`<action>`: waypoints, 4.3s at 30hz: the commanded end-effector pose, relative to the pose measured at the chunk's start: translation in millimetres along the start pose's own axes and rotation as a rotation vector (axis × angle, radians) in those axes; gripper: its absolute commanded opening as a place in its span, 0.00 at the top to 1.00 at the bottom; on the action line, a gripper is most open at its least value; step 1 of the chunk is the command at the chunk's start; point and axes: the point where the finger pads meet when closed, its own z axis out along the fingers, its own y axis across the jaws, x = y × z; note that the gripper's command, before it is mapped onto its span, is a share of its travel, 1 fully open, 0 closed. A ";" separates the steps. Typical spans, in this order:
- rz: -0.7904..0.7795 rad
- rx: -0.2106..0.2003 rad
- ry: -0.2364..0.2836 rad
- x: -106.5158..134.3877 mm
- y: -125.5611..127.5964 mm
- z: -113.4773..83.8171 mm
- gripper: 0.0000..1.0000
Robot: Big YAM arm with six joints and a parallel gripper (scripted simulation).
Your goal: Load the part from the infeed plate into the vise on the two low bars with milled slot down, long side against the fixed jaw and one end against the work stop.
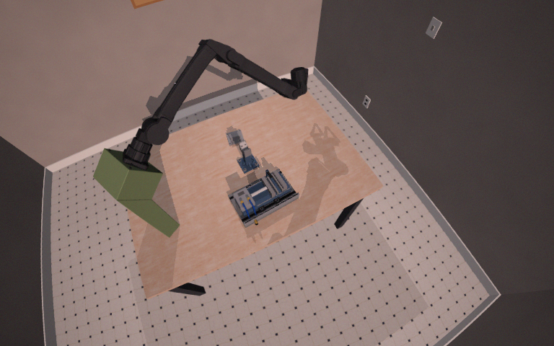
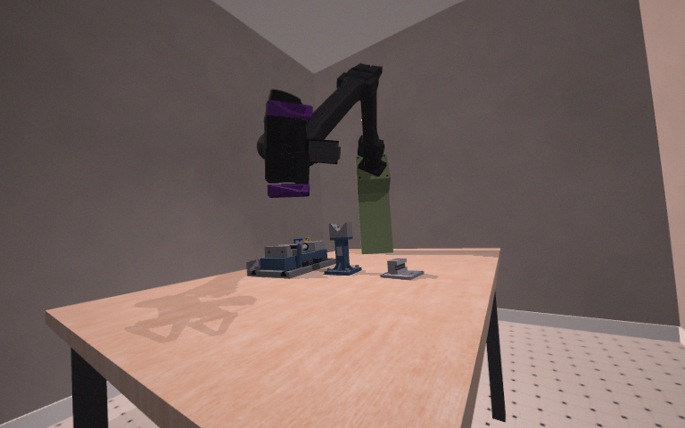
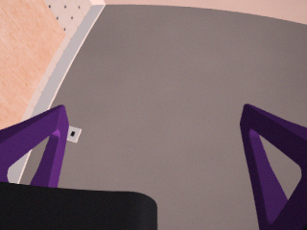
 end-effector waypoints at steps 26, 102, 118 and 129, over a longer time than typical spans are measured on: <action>0.266 -0.072 0.103 -46.3 -24.8 12.8 0.00; 1.003 -1.029 0.740 -347.4 105.8 -241.1 0.19; 1.008 -1.028 0.742 -345.6 115.7 -239.5 0.19; 1.012 -1.031 0.741 -346.3 123.0 -239.0 0.19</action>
